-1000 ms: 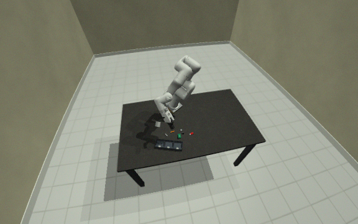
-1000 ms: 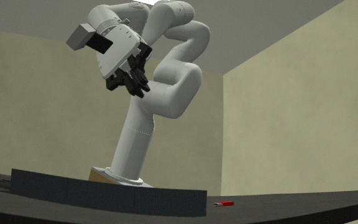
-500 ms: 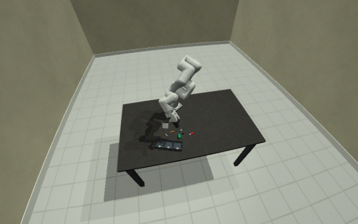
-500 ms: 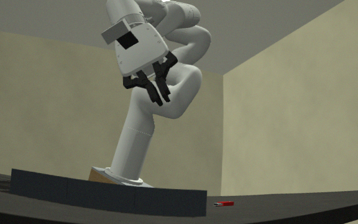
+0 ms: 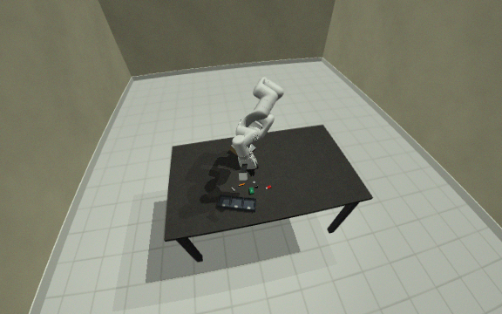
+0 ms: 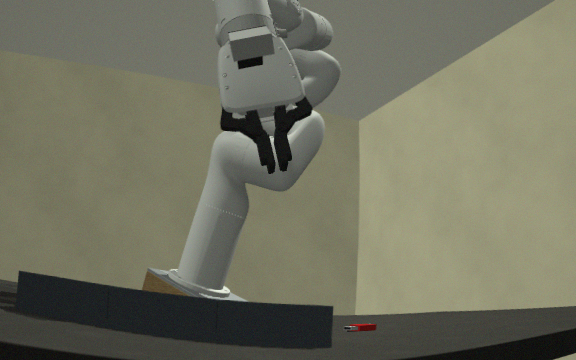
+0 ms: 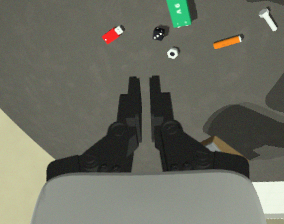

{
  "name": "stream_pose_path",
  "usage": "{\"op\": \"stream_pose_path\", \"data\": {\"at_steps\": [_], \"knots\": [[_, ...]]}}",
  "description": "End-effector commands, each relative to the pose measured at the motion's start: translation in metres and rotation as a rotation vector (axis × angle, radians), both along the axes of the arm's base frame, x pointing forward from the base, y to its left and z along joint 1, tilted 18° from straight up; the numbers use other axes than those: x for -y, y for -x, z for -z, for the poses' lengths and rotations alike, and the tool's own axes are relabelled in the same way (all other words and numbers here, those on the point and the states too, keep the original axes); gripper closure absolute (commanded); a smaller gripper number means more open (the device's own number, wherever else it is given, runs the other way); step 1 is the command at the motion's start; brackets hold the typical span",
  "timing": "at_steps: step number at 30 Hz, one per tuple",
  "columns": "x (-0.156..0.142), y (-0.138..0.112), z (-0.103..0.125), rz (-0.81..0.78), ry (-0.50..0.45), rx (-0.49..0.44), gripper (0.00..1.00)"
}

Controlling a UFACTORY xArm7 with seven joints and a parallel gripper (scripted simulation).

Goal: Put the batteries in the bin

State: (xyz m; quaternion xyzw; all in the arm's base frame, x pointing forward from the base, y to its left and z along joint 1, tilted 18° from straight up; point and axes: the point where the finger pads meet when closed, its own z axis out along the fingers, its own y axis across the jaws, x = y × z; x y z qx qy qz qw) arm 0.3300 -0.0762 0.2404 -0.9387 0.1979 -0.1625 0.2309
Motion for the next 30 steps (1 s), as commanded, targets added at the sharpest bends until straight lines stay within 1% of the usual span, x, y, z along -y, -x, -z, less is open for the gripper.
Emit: {"op": "stream_pose_path", "data": {"at_steps": [1, 8, 9, 12, 13, 22, 25, 30], "knots": [[-0.005, 0.004, -0.004, -0.104, 0.111, -0.028, 0.93], [-0.007, 0.008, -0.011, -0.208, 0.245, -0.047, 0.93], [-0.007, 0.01, -0.016, -0.222, 0.267, -0.047, 0.93], [-0.007, 0.01, -0.016, -0.268, 0.33, -0.054, 0.93], [-0.007, 0.01, -0.016, -0.272, 0.336, -0.055, 0.93], [-0.007, 0.01, -0.016, -0.272, 0.336, -0.055, 0.93], [0.012, 0.001, -0.002, -0.136, 0.287, -0.096, 0.93], [0.043, -0.014, 0.022, -0.033, 0.249, -0.126, 0.93]]}}
